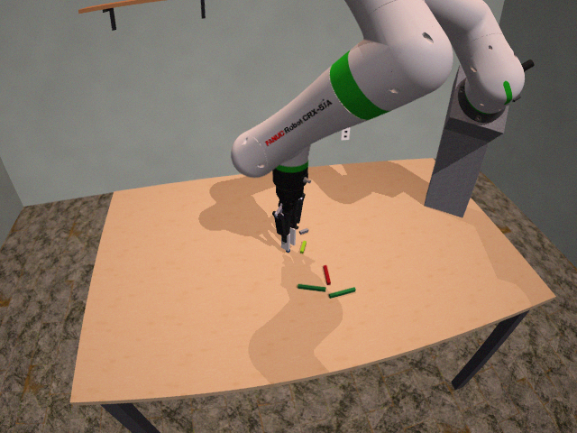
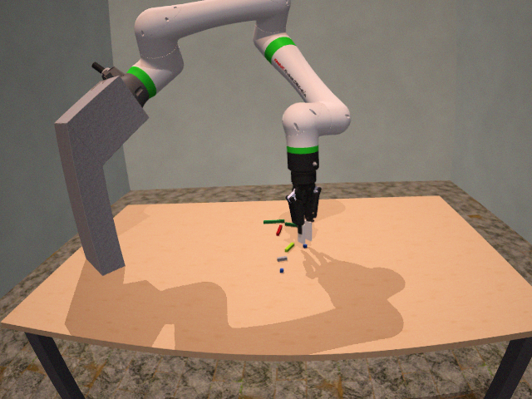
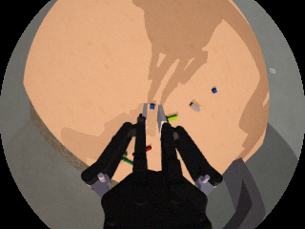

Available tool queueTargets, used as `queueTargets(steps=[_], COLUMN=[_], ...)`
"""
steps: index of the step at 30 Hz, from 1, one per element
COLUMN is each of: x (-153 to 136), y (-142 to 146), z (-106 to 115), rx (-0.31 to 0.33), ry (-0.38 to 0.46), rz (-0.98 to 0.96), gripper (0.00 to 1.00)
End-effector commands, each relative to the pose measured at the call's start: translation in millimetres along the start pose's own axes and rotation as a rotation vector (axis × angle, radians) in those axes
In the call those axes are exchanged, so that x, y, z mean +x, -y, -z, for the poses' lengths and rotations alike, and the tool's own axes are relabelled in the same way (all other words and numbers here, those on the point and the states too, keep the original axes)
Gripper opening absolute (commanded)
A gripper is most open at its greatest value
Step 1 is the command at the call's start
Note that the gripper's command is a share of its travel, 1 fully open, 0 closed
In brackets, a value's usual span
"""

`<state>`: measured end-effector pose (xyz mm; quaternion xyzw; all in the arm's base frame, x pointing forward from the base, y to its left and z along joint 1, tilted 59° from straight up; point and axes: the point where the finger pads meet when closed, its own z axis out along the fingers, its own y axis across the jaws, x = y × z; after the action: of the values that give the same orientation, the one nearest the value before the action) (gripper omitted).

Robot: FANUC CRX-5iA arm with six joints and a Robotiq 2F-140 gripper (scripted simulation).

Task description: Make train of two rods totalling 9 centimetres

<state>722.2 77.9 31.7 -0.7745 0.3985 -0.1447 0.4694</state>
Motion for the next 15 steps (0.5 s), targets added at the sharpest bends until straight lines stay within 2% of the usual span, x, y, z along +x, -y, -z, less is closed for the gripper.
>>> queueTargets(steps=[1,15], x=[0.3,0.3], y=[0.1,0.1], z=[-3.0,-5.4], rx=[0.0,0.0], ry=[0.0,0.0], rz=[0.0,0.0], gripper=[0.15,0.15])
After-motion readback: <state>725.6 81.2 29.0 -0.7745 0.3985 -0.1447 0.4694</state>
